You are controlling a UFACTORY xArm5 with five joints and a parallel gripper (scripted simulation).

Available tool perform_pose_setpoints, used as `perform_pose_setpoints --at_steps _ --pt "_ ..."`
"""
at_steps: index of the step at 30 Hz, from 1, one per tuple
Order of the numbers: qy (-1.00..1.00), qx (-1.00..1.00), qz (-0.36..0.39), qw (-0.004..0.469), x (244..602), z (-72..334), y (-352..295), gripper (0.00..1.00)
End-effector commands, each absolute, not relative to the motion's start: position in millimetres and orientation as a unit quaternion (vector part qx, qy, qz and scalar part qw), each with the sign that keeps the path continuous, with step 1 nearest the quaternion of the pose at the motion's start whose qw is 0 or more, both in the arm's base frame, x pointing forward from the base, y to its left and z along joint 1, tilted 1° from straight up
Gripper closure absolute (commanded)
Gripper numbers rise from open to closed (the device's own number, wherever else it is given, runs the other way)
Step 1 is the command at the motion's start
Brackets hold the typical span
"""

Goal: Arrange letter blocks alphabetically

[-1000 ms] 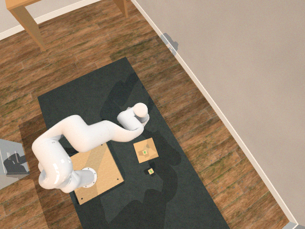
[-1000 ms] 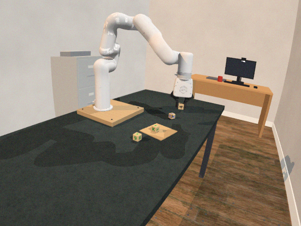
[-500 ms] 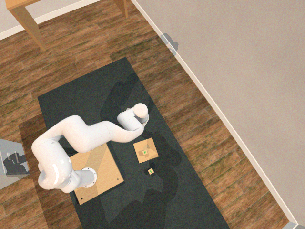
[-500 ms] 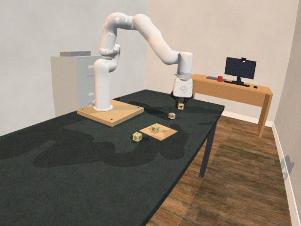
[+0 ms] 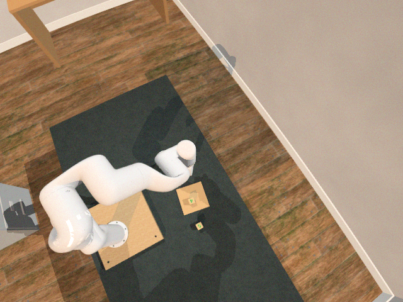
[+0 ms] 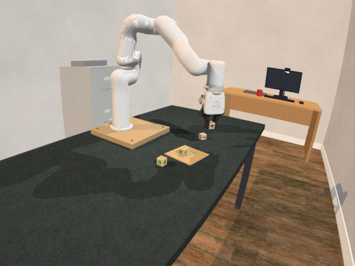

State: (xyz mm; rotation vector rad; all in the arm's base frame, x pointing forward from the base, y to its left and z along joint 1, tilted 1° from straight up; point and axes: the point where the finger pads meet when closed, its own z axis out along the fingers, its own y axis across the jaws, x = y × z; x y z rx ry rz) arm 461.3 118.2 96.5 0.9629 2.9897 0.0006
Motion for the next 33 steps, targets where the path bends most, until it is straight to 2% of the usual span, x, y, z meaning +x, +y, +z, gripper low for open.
perform_pose_setpoints --at_steps 1,33 --pt "0.971 0.24 0.001 0.003 461 98 113 0.73" --pt "0.981 -0.196 0.0 0.003 446 101 80 0.73"
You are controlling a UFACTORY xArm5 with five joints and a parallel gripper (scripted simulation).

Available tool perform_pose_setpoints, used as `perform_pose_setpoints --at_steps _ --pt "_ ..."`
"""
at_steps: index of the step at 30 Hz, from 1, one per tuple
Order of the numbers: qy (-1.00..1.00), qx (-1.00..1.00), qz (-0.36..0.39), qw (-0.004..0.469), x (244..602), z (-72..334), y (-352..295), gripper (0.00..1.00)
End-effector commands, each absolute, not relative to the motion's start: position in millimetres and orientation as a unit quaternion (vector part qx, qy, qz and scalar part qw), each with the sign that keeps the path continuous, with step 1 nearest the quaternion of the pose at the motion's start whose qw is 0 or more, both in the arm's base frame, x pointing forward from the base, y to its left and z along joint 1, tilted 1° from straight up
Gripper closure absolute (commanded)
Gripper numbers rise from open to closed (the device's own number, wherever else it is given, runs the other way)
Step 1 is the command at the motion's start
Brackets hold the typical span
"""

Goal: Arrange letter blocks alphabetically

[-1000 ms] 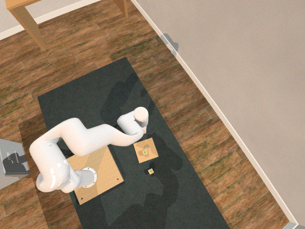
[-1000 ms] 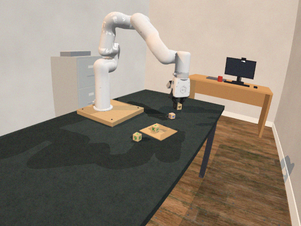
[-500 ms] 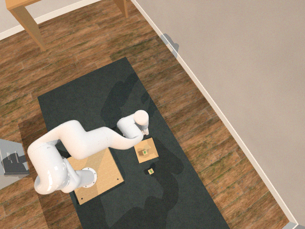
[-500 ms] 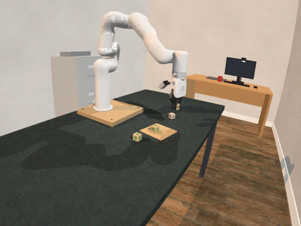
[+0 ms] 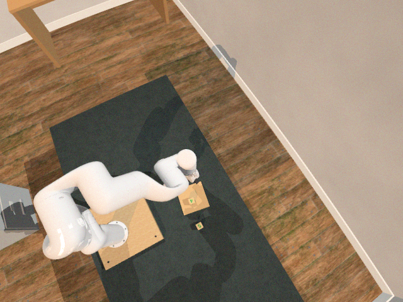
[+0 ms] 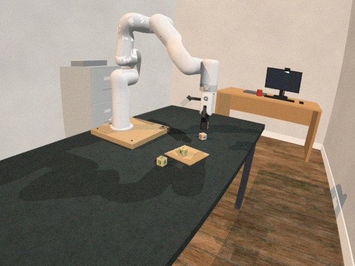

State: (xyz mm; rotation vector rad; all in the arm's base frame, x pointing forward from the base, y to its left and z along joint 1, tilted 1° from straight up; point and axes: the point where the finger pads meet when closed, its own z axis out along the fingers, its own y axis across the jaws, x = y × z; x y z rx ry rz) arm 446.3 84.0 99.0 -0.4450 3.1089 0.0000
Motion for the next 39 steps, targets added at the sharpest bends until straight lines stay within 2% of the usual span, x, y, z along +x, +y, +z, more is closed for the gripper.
perform_pose_setpoints --at_steps 1,39 --pt "0.978 -0.21 0.0 0.003 445 101 79 0.73" --pt "0.746 -0.666 -0.002 0.003 424 102 44 0.73"
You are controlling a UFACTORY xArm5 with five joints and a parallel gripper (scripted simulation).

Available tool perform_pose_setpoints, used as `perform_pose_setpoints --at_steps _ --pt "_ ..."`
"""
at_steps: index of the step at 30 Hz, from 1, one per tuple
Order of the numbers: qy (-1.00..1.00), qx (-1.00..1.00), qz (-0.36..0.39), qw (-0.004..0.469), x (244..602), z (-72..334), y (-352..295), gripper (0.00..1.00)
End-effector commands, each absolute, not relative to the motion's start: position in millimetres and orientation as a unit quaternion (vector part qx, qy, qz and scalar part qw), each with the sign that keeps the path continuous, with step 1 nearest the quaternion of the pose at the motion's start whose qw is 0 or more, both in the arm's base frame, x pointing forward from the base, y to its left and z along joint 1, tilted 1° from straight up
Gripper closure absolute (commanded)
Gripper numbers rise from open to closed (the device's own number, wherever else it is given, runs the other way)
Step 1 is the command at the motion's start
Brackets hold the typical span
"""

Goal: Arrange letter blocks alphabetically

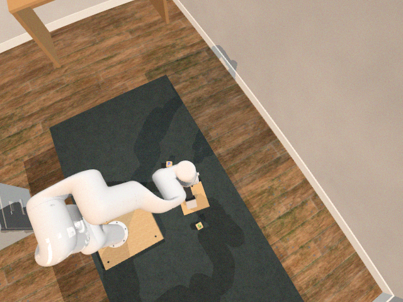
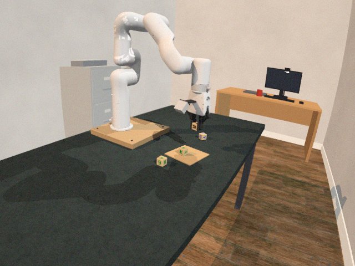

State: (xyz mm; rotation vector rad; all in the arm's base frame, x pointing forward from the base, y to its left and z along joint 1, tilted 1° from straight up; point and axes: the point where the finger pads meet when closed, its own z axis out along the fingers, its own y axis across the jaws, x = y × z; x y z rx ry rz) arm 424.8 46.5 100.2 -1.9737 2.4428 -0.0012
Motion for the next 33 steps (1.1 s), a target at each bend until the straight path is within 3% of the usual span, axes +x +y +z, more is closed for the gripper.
perform_pose_setpoints --at_steps 1,33 --pt "0.74 -0.673 -0.002 0.003 424 102 43 0.73" --pt "0.715 -0.699 -0.002 0.003 422 89 40 0.73"
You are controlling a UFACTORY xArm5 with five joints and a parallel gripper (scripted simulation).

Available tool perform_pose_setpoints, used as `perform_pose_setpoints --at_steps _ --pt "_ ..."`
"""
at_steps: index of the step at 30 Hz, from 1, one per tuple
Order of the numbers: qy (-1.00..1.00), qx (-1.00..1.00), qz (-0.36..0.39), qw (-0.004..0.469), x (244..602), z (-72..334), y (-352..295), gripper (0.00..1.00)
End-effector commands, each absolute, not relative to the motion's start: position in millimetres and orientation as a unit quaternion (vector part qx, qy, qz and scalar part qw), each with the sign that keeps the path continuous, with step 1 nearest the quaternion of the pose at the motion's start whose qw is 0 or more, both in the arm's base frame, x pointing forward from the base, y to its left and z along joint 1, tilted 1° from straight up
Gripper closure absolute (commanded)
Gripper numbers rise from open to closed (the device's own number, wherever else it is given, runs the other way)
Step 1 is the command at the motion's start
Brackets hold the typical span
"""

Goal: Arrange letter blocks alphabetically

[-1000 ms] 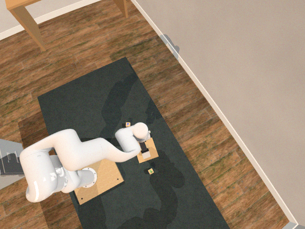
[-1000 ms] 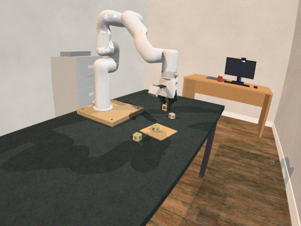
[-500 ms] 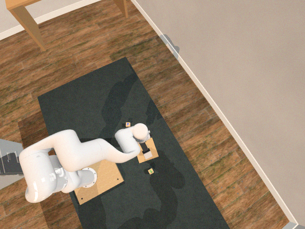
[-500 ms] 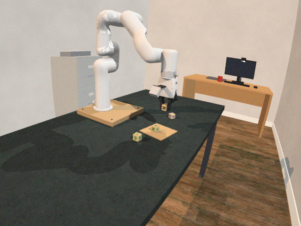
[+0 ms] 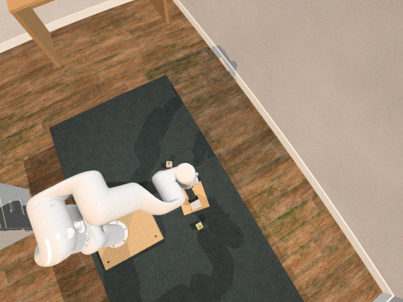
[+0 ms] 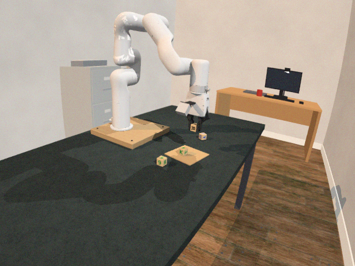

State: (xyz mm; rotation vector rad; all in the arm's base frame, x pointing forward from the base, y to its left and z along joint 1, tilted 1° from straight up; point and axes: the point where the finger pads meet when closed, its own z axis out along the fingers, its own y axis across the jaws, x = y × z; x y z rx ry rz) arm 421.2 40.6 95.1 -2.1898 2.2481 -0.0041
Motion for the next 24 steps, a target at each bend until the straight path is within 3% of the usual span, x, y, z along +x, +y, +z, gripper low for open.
perform_pose_setpoints --at_steps 1,24 --pt "0.715 -0.699 -0.002 0.003 422 86 40 0.73" --pt "0.715 -0.699 -0.002 0.003 423 7 38 0.73"
